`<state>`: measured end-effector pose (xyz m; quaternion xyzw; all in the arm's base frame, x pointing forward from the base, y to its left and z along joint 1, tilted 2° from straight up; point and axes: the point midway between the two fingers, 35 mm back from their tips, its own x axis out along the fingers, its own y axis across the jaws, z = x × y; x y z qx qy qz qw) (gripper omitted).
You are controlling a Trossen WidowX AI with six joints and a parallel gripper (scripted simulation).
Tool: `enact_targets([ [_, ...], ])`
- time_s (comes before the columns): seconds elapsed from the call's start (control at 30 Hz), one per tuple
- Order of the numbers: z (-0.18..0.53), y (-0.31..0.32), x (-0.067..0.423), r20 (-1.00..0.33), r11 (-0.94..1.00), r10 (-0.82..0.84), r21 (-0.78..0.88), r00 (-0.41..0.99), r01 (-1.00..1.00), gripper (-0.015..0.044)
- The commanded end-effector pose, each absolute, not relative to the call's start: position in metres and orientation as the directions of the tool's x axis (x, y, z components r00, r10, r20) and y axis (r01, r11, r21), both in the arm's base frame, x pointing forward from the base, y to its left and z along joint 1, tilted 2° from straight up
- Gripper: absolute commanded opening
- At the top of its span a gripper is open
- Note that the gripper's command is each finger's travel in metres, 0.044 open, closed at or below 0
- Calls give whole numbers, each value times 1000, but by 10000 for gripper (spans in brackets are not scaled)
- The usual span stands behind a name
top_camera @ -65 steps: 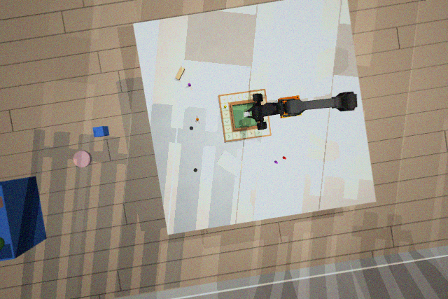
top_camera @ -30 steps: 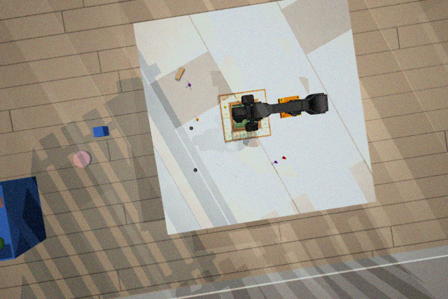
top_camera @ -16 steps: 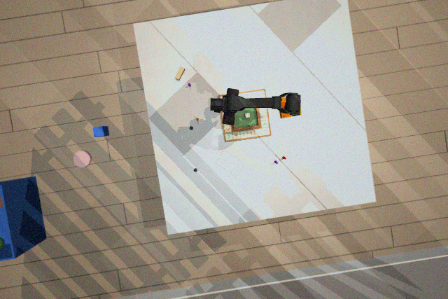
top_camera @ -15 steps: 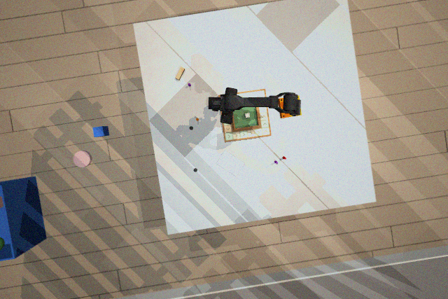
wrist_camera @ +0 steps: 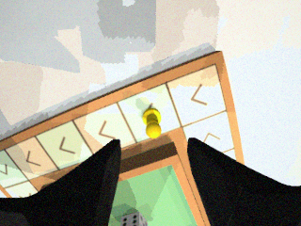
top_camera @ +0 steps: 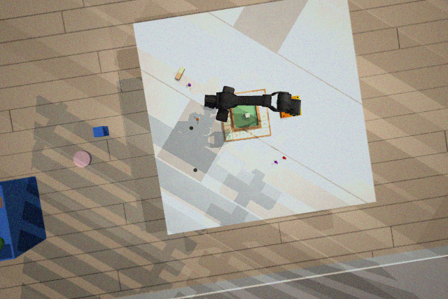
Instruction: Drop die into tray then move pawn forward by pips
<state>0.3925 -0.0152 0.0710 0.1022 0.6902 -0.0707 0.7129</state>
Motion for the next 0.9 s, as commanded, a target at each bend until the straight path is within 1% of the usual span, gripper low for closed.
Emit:
enact_targets([
  [0.0, 64, -15, 390, -999, 968, 39, 45, 27, 248, 200],
  [0.83, 26, -14, 391, -999, 968, 39, 45, 27, 248, 200],
  [0.87, 26, -14, 391, -999, 968, 39, 45, 27, 248, 174],
])
